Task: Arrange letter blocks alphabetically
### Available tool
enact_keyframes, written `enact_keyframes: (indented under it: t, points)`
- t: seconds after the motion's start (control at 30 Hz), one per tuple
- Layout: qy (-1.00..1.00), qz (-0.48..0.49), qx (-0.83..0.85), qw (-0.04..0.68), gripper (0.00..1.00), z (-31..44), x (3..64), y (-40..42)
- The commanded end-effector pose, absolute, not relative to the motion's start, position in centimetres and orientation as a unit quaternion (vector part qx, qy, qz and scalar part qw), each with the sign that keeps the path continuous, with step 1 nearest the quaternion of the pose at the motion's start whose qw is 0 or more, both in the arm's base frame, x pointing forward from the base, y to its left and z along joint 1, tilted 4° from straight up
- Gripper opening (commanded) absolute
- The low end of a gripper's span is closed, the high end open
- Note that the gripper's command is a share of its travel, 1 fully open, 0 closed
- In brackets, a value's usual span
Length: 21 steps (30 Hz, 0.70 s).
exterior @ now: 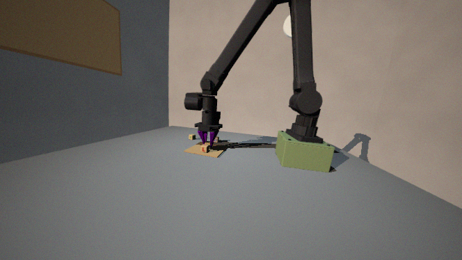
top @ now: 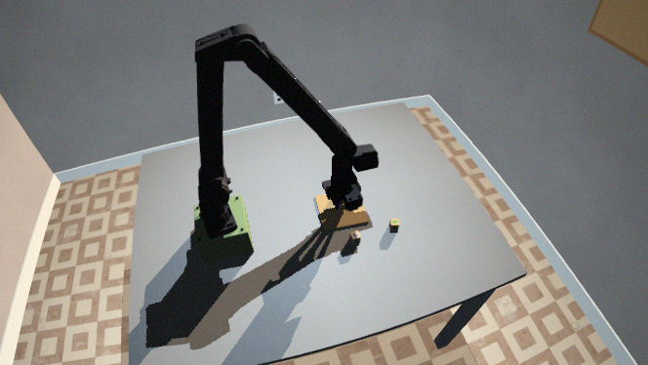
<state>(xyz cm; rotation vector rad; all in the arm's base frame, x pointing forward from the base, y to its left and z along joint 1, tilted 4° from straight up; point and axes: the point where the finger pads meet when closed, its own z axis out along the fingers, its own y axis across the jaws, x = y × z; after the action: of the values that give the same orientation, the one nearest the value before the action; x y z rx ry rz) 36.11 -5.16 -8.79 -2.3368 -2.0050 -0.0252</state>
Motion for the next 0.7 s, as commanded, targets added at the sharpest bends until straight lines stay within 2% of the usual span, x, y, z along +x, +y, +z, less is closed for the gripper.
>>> enact_keyframes:
  t: [0.0,0.67]
  points:
    - [-0.650,-0.023,-0.759,0.012,0.20,-8.03,38.68,-5.30]
    - [-0.650,-0.023,-0.759,0.012,0.20,-7.82,38.81,-5.31]
